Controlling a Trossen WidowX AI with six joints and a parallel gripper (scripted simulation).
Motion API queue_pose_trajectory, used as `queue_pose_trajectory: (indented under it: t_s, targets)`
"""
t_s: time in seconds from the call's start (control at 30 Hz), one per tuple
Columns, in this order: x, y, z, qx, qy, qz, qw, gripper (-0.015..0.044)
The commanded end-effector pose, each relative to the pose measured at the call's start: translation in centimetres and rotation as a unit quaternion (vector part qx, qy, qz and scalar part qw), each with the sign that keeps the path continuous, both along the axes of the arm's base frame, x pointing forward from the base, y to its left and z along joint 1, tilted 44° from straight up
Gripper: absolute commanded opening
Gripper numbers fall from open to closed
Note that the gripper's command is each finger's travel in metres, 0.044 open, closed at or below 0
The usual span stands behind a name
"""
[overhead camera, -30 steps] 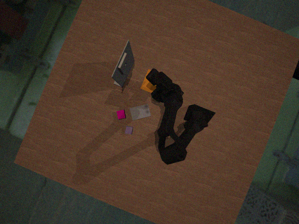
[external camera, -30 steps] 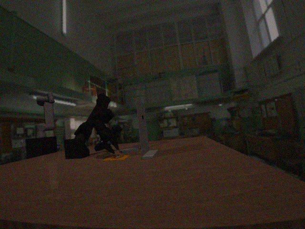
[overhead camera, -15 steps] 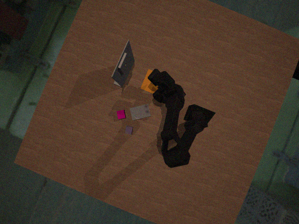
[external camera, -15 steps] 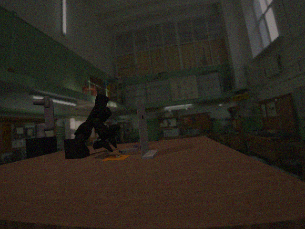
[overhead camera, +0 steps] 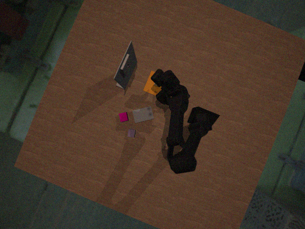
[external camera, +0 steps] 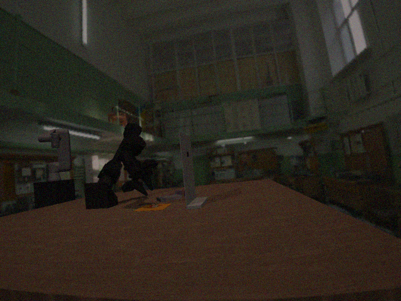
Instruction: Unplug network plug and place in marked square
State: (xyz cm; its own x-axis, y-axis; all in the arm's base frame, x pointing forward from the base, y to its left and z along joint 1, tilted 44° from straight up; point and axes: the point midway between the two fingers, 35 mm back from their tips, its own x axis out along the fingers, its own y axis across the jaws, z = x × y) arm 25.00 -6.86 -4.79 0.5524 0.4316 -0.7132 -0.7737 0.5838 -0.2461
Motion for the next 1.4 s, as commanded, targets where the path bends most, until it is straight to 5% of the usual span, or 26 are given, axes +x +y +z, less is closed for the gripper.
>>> queue_pose_trajectory:
  t_s: [0.0, 1.37]
  targets:
    - [0.4, -0.7, 0.7, -0.005, -0.007, 0.002, 1.0, 0.0156]
    - [-0.4, -4.3, 5.1, -0.004, -0.008, 0.001, 1.0, 0.0156]
